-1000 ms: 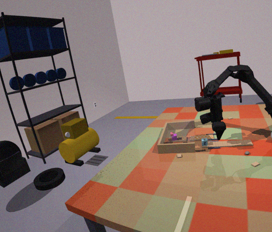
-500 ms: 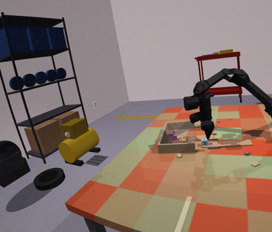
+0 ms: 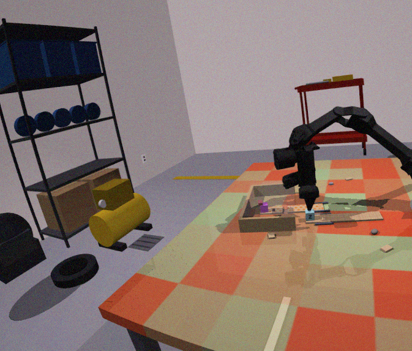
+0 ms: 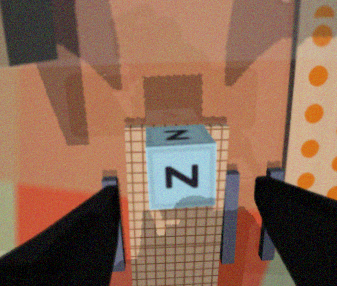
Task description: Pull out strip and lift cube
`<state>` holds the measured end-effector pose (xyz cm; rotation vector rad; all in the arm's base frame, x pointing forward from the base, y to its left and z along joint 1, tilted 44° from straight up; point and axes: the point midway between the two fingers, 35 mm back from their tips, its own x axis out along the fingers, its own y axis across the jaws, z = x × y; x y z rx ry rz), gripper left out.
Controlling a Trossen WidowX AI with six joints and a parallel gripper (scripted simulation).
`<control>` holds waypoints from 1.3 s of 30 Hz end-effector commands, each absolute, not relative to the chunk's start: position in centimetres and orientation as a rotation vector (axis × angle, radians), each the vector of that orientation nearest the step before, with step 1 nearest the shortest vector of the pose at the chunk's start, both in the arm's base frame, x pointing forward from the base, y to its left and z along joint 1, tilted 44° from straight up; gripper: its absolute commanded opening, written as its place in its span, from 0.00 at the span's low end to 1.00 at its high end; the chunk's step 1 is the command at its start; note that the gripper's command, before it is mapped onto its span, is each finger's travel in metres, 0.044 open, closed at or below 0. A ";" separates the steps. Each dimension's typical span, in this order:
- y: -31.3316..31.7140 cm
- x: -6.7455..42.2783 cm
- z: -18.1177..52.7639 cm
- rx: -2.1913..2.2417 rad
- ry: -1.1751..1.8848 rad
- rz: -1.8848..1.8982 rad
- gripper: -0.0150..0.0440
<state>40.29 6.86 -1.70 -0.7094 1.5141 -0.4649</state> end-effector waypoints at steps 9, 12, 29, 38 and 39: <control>5.6 40.3 -3.1 -0.720 1.515 -0.462 0.68; 5.2 40.3 -3.5 -0.720 1.515 -0.463 0.68; 4.2 40.3 -4.5 -0.711 1.515 -0.467 0.49; 4.2 40.2 -4.5 -0.711 1.515 -0.467 0.29; 4.3 40.0 -4.3 -0.711 1.515 -0.466 0.25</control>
